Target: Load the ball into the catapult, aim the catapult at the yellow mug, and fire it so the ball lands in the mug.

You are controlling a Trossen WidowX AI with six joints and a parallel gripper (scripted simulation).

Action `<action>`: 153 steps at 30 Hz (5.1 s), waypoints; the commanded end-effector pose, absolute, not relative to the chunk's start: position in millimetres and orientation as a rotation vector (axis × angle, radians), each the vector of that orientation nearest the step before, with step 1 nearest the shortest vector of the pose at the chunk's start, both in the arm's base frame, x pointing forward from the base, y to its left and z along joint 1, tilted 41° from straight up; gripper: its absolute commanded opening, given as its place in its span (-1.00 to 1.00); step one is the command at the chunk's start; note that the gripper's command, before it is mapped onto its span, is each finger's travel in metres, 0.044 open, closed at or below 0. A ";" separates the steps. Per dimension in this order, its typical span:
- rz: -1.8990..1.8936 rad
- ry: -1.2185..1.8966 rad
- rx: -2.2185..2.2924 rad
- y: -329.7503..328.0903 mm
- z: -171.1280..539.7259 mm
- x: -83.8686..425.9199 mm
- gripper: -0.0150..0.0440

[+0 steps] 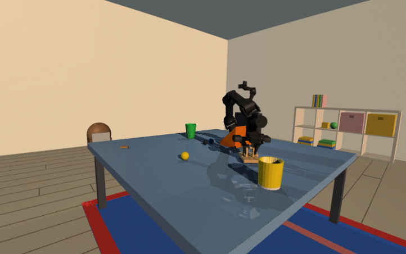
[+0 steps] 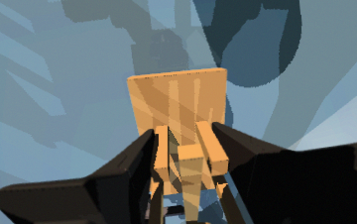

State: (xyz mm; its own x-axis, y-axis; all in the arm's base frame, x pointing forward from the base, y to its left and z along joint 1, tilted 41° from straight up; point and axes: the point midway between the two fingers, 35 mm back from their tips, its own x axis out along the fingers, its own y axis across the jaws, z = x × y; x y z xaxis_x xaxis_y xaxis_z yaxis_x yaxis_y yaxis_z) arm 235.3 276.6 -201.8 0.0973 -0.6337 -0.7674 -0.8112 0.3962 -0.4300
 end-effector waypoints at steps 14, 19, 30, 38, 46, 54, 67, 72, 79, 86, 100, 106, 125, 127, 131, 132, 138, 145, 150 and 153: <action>0.213 1.607 -1.311 272.5 -206.9 235.6 -0.14; 0.213 1.607 -1.311 272.5 -206.9 235.6 0.31; 0.224 1.600 -1.305 323.2 -147.8 227.8 1.00; 0.230 1.592 -1.308 328.3 -142.2 227.3 1.00; 0.172 1.394 -1.434 350.6 -111.2 213.0 1.00; 0.120 1.417 -1.360 323.3 -74.8 247.7 0.56; -0.083 1.458 -1.040 167.3 49.1 310.3 0.53; -0.179 1.458 -0.923 96.1 78.8 300.1 0.53; -0.330 1.447 -0.769 5.2 98.8 256.9 0.53; -0.455 1.431 -0.660 -52.3 97.6 195.3 0.53; -0.459 1.430 -0.658 -69.4 85.1 198.4 0.53; -0.459 1.430 -0.657 -75.5 77.8 200.1 0.53; -0.461 1.429 -0.660 -94.8 57.5 202.6 0.53; -0.461 1.429 -0.660 -94.8 57.5 202.6 0.35; -0.461 1.429 -0.660 -94.8 57.5 202.6 -0.01; -0.461 1.429 -0.660 -94.8 57.5 202.6 -0.03; -0.461 1.429 -0.660 -94.8 57.5 202.6 -0.23; -0.398 1.406 -0.665 -81.3 63.3 214.5 -0.49; -0.397 1.415 -0.653 -66.2 75.3 214.7 -0.49; -0.400 1.421 -0.647 -55.6 84.7 213.6 -0.49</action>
State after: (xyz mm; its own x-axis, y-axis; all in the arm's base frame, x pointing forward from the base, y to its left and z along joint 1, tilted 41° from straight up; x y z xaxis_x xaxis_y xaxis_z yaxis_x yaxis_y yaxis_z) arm 213.7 -65.2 77.3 0.1319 -0.6208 -0.7728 -0.1236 0.7632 -0.6342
